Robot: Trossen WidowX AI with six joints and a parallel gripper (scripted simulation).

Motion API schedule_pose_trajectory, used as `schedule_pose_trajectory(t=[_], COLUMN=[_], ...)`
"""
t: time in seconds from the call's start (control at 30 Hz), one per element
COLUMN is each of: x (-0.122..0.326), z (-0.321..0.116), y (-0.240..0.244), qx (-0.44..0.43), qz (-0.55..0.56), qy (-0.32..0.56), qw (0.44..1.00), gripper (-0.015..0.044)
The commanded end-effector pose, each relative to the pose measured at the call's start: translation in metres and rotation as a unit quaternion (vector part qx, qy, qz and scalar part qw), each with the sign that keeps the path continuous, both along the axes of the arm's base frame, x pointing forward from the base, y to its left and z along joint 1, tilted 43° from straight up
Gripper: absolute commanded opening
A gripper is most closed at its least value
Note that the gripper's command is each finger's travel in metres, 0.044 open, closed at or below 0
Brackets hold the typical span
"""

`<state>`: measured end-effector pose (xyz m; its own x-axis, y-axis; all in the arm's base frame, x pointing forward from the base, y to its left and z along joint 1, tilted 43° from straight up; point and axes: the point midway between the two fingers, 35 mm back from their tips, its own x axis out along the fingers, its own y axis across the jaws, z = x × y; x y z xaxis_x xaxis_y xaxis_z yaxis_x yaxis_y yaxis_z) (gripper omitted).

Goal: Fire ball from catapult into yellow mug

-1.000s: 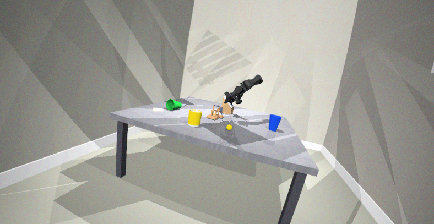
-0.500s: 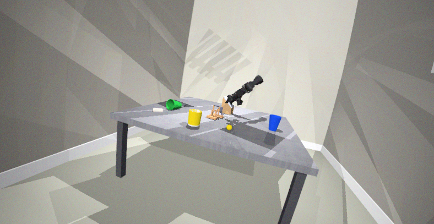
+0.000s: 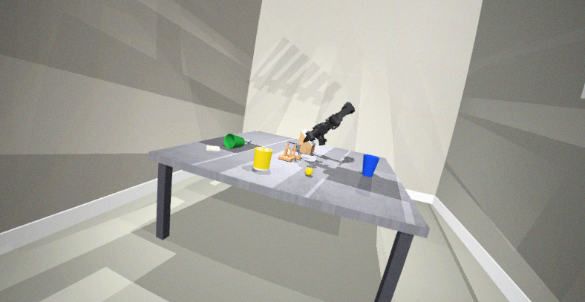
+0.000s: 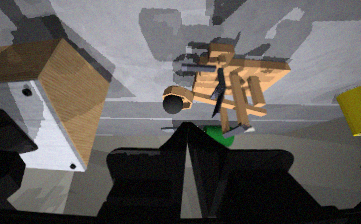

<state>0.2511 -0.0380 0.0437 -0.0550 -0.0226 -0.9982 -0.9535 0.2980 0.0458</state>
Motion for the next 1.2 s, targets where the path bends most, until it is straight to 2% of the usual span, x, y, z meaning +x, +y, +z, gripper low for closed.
schedule_pose_trajectory(t=[0.0,1.17], x=[-0.001,0.007], z=[-0.007,-0.049], y=[0.004,0.043], qx=[0.001,0.002], qz=[-0.001,-0.001], qy=[0.005,0.005], qw=[1.000,1.000], gripper=[0.0000,0.0000])
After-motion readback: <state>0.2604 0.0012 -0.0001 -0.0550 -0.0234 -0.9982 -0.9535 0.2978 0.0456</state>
